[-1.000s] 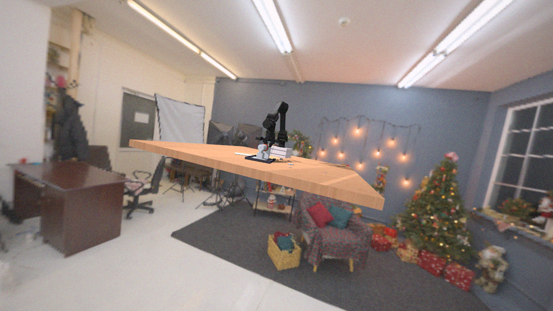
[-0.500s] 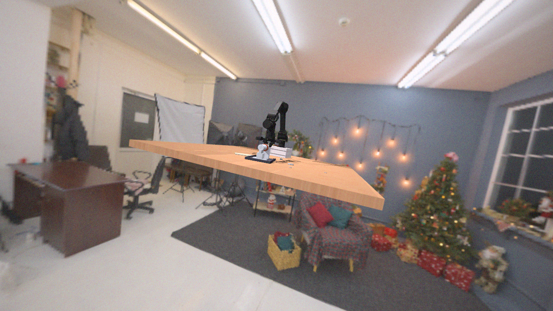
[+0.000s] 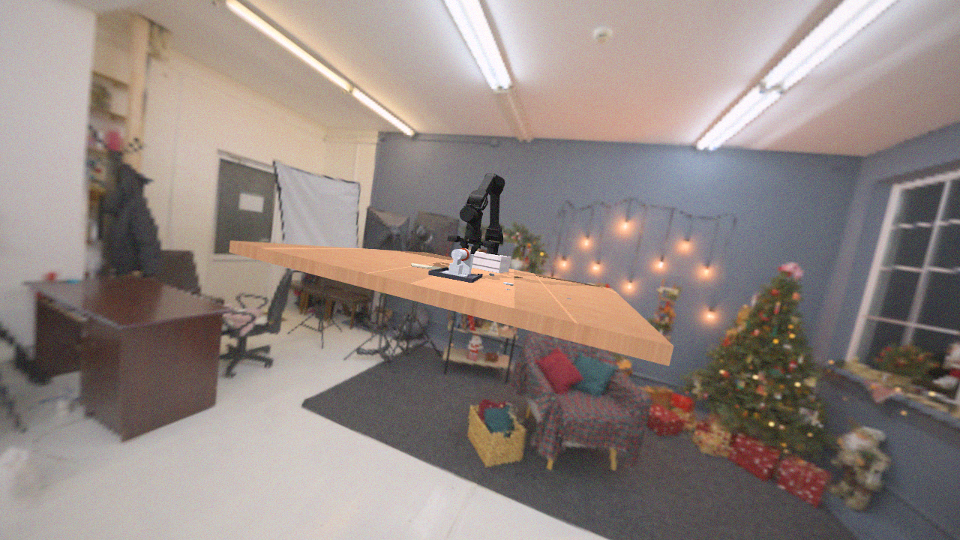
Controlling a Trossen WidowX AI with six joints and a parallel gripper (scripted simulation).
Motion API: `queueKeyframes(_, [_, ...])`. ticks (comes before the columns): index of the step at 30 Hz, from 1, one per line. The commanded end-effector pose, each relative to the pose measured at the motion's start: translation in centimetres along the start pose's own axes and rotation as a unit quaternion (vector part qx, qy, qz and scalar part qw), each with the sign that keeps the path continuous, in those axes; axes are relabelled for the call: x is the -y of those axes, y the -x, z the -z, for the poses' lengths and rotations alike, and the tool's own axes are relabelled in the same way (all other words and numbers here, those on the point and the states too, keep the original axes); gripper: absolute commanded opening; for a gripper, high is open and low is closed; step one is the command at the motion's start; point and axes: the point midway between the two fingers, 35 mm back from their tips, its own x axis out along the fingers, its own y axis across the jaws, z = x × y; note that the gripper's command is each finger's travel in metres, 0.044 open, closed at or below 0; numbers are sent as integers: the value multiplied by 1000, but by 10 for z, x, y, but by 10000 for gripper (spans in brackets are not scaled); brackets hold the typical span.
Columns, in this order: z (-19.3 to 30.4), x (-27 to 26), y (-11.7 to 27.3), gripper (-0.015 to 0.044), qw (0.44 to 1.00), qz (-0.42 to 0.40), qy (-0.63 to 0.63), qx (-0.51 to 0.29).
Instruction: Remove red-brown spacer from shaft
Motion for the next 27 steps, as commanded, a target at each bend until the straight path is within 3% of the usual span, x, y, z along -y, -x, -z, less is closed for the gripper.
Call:
queueKeyframes(1, [-1, 0, 0, 0, 1000, -1, 1, 1])
queueKeyframes(27, [-4, 0, 0, 0, 1000, -1, 1, 1])
